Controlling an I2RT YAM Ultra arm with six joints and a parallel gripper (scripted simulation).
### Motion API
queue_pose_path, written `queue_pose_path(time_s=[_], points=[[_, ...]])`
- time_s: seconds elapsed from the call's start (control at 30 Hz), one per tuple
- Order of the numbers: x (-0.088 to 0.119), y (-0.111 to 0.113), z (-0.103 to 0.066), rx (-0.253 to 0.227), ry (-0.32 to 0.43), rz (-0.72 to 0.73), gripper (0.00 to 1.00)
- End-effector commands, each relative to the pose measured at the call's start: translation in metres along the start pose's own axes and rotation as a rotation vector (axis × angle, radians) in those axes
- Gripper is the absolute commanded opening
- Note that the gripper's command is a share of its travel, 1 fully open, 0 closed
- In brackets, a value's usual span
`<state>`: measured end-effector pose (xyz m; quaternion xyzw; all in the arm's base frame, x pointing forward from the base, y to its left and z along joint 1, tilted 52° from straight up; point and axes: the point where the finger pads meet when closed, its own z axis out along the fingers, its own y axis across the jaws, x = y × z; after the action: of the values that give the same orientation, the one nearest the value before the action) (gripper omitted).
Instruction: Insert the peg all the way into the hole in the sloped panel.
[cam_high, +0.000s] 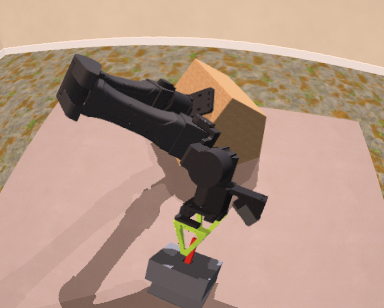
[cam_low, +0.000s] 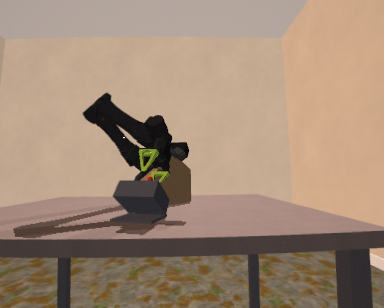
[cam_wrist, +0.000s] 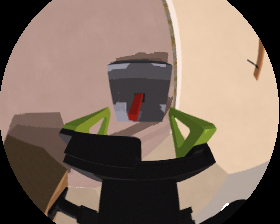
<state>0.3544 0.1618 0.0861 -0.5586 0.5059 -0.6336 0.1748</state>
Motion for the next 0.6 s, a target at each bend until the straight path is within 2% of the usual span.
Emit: queue_pose_path(time_s=[0.0, 0.27, 0.57], points=[[-0.003, -0.004, -0.004, 0.009, -0.012, 0.007, 1.00], [-0.008, -0.004, -0.010, 0.005, -0.017, 0.011, 1.00], [-0.019, 0.006, -0.033, -0.023, -0.035, 0.012, 1.00]])
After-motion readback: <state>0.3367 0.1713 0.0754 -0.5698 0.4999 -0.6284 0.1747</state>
